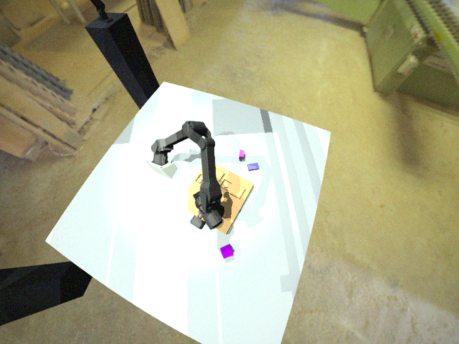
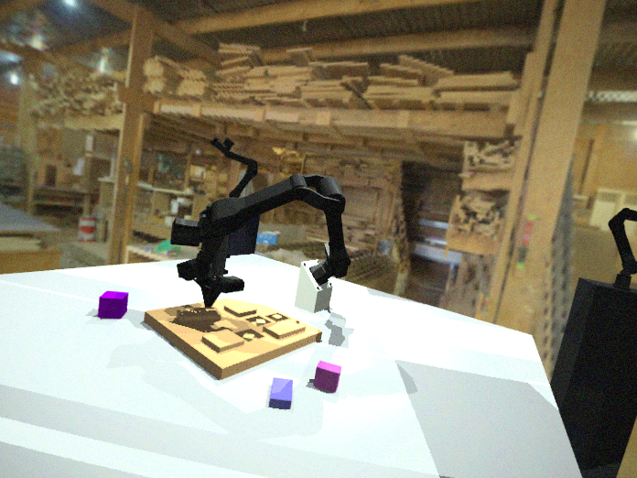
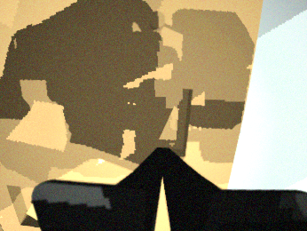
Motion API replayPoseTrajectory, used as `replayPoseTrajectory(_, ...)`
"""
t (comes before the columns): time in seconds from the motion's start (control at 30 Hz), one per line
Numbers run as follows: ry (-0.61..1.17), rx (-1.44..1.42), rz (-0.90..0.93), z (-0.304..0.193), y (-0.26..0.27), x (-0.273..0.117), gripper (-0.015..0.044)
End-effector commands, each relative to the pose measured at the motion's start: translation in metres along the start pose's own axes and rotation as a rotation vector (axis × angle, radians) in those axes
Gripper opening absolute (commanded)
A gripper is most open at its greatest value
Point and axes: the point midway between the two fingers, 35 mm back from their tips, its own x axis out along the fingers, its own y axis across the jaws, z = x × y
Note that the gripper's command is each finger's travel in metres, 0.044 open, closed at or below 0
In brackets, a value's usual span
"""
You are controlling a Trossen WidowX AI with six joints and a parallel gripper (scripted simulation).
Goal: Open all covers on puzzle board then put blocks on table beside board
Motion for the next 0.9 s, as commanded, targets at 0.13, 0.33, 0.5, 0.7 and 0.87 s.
replayPoseTrajectory(0.13,0.0,0.001,0.005,-0.001,0.014,0.001,0.0)
replayPoseTrajectory(0.33,0.0,0.001,0.005,0.0,0.017,0.001,0.0)
replayPoseTrajectory(0.5,0.0,0.001,0.005,0.001,0.024,0.001,0.0)
replayPoseTrajectory(0.7,0.0,0.001,0.006,0.003,0.031,0.001,0.0)
replayPoseTrajectory(0.87,0.0,0.001,0.006,0.004,0.036,0.001,0.0)
